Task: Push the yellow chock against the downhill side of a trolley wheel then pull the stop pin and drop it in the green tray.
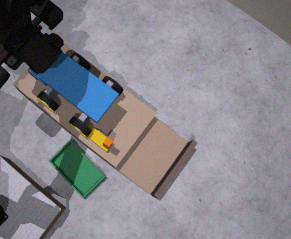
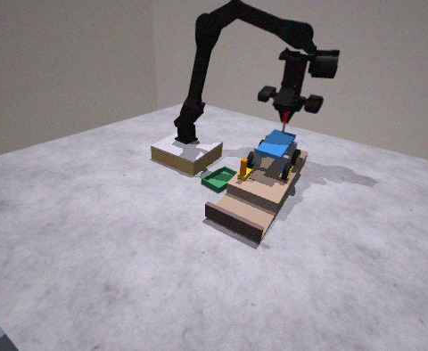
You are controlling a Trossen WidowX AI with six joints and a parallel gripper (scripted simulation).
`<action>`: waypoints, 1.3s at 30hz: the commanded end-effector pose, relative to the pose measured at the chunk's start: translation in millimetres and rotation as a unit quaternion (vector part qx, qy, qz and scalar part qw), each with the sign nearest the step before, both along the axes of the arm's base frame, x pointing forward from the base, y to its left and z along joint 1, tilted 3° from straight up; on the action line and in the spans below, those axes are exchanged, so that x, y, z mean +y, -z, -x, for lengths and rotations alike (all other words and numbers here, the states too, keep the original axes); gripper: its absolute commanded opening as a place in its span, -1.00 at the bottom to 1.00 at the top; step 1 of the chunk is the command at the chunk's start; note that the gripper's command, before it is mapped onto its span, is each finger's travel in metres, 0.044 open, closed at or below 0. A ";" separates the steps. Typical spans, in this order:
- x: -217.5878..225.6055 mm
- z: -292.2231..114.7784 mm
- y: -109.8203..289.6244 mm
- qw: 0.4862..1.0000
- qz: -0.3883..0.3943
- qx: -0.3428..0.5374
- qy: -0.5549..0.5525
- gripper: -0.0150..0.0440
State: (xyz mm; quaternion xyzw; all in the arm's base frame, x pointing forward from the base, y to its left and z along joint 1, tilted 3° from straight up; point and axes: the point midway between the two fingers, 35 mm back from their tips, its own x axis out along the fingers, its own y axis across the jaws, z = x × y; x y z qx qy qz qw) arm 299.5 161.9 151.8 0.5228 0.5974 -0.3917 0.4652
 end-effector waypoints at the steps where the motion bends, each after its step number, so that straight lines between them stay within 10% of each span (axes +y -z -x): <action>1: 6.3 -2.2 -3.8 1.000 -0.002 -0.003 0.003 -0.49; 39: -34.3 74.8 5.9 1.000 0.000 0.000 0.003 -0.49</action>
